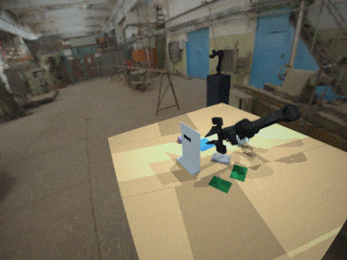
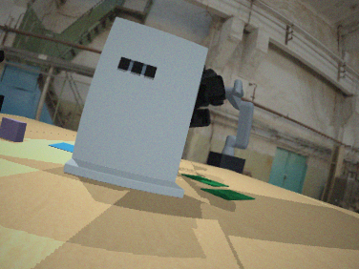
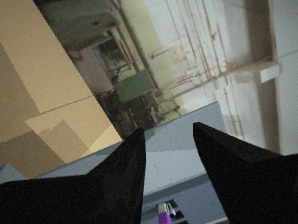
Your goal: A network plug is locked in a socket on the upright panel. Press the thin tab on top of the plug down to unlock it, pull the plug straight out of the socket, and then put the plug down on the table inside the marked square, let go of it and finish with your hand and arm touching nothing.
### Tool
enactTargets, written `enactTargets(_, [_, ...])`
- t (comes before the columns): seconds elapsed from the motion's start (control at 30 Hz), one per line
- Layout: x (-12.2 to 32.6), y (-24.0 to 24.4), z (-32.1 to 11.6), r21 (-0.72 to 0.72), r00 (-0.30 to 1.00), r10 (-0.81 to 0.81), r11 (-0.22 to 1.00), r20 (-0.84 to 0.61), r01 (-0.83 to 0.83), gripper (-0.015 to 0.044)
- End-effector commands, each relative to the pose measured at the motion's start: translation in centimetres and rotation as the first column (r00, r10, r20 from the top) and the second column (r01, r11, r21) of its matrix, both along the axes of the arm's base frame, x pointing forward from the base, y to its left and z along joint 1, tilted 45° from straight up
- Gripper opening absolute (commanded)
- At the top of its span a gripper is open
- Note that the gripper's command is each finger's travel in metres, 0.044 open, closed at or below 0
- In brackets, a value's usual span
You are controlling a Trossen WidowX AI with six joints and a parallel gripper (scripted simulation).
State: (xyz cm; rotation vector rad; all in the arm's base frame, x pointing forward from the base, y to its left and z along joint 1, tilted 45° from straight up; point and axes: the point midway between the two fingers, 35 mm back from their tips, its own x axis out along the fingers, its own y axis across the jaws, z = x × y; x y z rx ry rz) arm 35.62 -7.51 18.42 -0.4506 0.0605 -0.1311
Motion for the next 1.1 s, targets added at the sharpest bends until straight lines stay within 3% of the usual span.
enactTargets(0.0, [-0.5, -1.0, -2.4, -0.062, 0.999, -0.014, 0.998, -0.037, 0.012, 0.0156])
enactTargets(0.6, [-4.6, -3.5, -9.4, -0.304, 0.987, -0.076, 0.952, -0.142, 0.029, 0.0156])
enactTargets(1.07, [-3.5, -3.8, -9.5, -0.312, 0.986, -0.078, 0.949, -0.145, 0.029, 0.0156])
